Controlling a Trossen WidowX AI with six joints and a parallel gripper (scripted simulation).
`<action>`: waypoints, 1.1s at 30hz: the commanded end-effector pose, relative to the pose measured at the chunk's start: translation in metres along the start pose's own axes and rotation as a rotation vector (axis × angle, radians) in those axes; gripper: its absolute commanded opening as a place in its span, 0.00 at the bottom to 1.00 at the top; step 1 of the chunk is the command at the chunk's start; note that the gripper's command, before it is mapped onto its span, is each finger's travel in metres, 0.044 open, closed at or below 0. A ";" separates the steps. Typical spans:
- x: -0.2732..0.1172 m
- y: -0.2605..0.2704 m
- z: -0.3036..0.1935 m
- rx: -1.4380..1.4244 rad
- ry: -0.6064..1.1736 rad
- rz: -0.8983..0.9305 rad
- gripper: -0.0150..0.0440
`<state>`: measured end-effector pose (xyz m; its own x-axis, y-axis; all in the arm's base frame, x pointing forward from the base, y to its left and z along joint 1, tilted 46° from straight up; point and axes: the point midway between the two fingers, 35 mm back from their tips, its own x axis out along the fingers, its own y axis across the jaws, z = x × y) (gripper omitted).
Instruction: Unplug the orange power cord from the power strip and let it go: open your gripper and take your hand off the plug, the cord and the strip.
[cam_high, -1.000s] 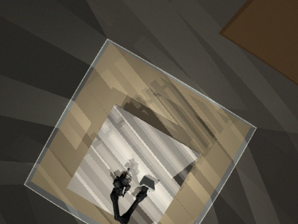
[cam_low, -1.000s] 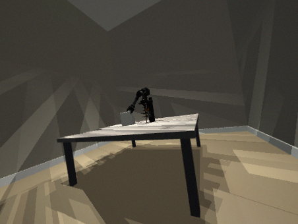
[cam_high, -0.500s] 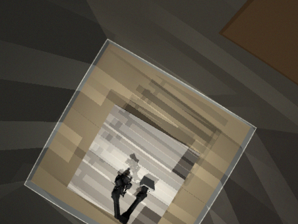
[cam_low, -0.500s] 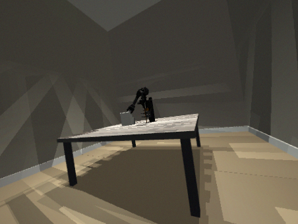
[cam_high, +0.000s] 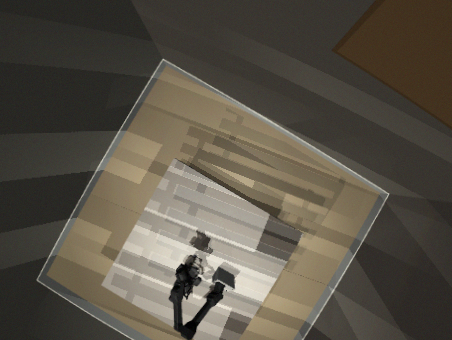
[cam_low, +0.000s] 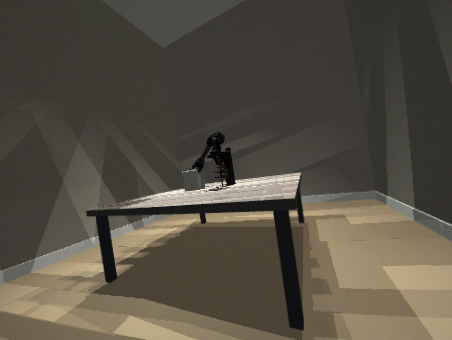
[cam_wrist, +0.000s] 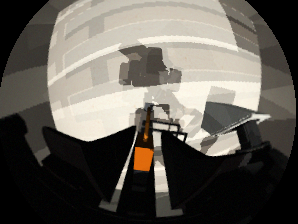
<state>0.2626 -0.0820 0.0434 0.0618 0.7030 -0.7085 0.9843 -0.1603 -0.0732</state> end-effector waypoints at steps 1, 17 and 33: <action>0.000 0.000 -0.001 0.002 0.003 0.001 0.53; -0.008 0.000 -0.010 0.008 0.005 0.007 0.53; -0.008 0.000 -0.036 0.008 0.006 0.007 0.53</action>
<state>0.2675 -0.0675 0.0698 0.0674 0.7018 -0.7091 0.9836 -0.1658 -0.0707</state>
